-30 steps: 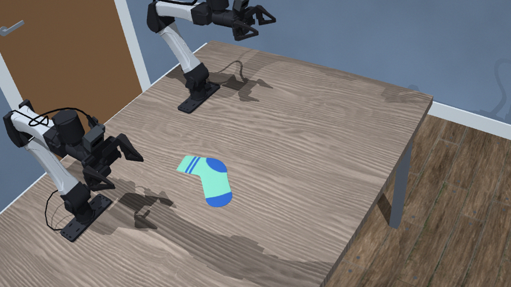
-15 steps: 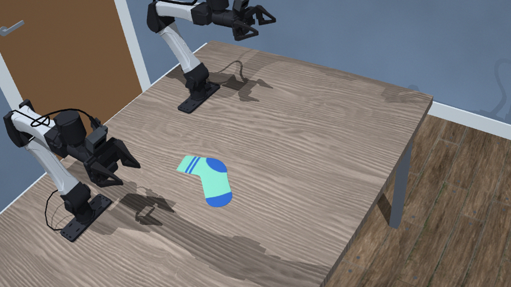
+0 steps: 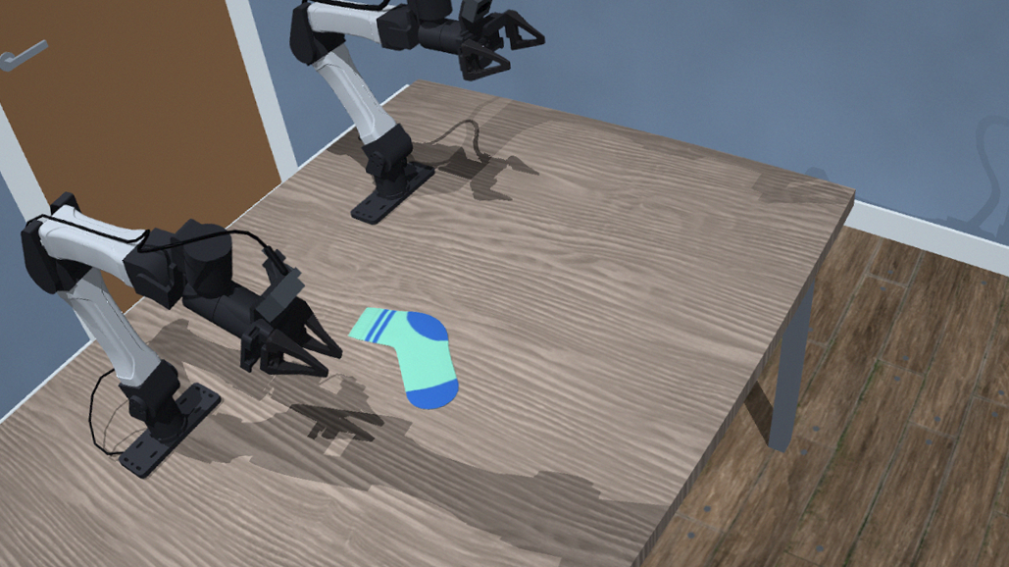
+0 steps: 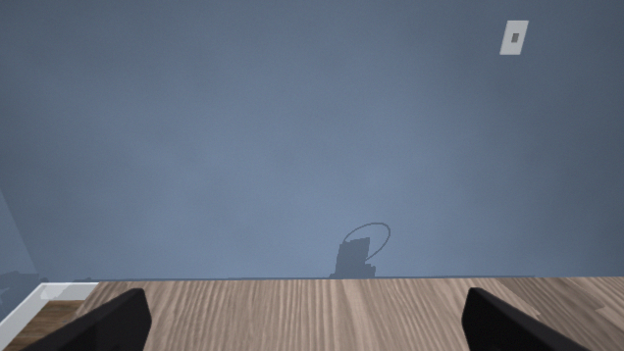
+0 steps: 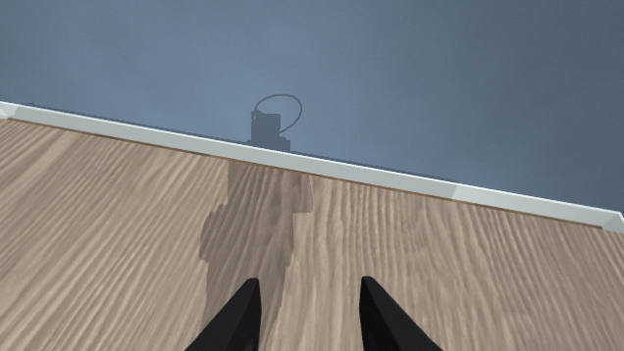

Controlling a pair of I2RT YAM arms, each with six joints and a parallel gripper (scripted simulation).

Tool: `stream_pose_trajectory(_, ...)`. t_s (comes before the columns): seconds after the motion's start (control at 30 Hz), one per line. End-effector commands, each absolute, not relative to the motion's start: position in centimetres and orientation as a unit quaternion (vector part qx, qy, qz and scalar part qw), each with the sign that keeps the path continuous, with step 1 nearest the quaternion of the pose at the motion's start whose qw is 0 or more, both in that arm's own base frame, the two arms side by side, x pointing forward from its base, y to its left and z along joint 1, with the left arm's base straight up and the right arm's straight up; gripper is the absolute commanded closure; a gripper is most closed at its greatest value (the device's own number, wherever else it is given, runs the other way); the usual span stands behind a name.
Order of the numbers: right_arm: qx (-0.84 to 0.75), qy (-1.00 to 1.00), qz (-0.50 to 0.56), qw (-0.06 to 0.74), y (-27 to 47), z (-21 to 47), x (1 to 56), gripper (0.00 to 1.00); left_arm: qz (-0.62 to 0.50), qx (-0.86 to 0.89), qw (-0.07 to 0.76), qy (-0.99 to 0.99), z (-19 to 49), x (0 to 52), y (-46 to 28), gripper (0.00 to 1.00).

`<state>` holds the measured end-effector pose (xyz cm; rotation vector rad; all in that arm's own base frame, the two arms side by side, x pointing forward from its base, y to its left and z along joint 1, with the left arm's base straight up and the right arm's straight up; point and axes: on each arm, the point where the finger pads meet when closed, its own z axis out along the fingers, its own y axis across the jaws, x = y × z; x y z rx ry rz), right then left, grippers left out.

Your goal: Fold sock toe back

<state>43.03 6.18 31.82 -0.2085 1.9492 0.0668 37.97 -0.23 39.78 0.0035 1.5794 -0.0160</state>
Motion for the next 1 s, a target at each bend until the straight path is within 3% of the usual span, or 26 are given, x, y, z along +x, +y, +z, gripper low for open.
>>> stream_pose_trajectory(0.0, -0.106, 0.843, 0.028, 0.526, 7.2, 31.8, 43.5, 0.67, -0.008, 0.001, 0.717, 0.697, 41.2, 37.6, -0.2, 0.0)
stream_pose_trajectory(0.53, -0.202, 0.908, 0.048, 0.364, 14.1, 24.4, 44.8, 0.67, -0.008, 0.001, 0.717, 0.697, 41.2, 37.6, -0.2, 0.0)
stream_pose_trajectory(0.97, -0.296, 0.933, 0.058, 0.198, 20.3, 17.3, 42.8, 0.67, -0.008, 0.001, 0.717, 0.697, 41.2, 37.6, -0.2, 0.0)
